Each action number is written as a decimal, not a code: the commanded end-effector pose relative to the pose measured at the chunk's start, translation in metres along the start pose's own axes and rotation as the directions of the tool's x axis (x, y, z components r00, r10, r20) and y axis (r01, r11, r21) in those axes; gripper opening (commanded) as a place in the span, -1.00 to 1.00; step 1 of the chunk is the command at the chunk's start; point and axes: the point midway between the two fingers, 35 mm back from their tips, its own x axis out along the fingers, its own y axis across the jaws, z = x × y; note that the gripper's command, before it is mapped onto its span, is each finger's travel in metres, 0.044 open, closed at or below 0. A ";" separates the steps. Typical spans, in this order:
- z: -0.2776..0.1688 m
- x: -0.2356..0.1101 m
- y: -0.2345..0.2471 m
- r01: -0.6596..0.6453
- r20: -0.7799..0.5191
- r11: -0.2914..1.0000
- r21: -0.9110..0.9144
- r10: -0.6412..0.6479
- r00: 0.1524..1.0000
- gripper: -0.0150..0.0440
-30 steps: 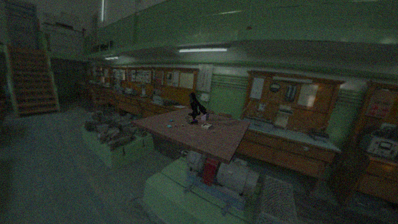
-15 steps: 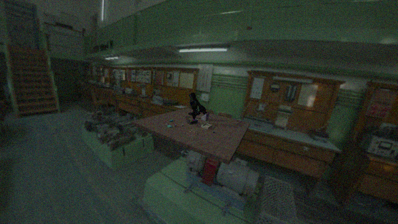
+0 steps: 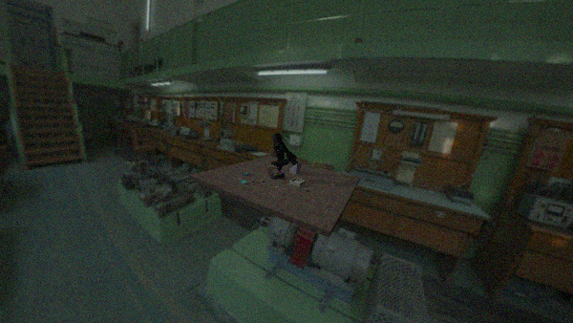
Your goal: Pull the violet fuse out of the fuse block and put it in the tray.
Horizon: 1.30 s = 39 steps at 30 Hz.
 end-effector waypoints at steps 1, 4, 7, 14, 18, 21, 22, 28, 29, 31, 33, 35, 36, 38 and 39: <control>0.000 -0.002 0.000 -0.003 0.003 1.000 0.006 0.003 1.000 -0.49; 0.000 -0.003 0.000 -0.003 0.003 1.000 0.005 0.003 1.000 -0.49; 0.000 -0.005 0.000 -0.003 0.003 1.000 0.005 0.003 1.000 -0.49; 0.000 -0.012 0.000 -0.003 0.003 1.000 0.005 0.003 1.000 -0.49; 0.000 -0.018 0.000 -0.003 0.003 1.000 0.005 0.003 1.000 -0.49; 0.000 -0.023 0.000 -0.003 0.003 1.000 0.005 0.003 1.000 -0.49; 0.000 -0.025 0.000 -0.003 0.003 1.000 0.005 0.003 1.000 -0.49; 0.008 -0.029 -0.001 -0.003 0.005 1.000 0.004 0.003 1.000 -0.49; 0.013 -0.030 -0.001 -0.003 0.007 1.000 0.004 0.003 1.000 -0.49; 0.024 -0.031 -0.003 -0.003 0.010 1.000 0.003 0.003 1.000 -0.49; 0.035 -0.033 -0.003 -0.003 0.013 1.000 0.003 0.003 1.000 -0.49; 0.046 -0.034 -0.004 -0.003 0.016 1.000 0.003 0.003 1.000 -0.49; 0.051 -0.034 -0.004 -0.003 0.017 1.000 0.003 0.003 1.000 -0.49; 0.062 -0.035 -0.003 -0.004 0.019 1.000 0.002 0.004 1.000 -0.49; 0.068 -0.036 -0.003 -0.004 0.020 1.000 0.002 0.004 1.000 -0.49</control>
